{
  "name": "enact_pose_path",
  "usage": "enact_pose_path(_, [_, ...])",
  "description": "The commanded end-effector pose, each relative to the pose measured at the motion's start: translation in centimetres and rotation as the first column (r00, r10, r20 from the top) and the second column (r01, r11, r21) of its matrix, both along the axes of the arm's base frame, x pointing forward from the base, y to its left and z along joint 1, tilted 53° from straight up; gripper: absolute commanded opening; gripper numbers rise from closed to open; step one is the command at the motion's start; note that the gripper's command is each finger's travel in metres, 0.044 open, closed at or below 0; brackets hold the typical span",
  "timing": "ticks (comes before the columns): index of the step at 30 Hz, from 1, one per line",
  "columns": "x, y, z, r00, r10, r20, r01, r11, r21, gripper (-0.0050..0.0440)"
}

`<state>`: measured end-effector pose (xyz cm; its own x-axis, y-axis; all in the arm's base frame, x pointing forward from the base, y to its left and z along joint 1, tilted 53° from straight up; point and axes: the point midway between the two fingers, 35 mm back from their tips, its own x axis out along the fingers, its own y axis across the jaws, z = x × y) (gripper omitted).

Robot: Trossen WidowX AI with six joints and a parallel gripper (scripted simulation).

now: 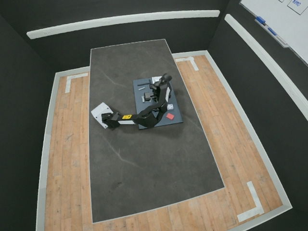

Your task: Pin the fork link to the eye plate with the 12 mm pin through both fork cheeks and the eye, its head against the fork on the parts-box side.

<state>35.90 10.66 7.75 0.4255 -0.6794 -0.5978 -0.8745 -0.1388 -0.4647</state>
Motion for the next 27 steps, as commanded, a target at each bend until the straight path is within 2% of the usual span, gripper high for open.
enact_pose_path(1, [0.06, 0.41, 0.89, 1.0, 0.011, 0.02, -0.011, 1.0, 0.018, -0.005])
enact_pose_path(27, [0.34, 0.37, 0.38, 1.0, -0.019, 0.025, 0.02, 0.999, -0.039, -0.005])
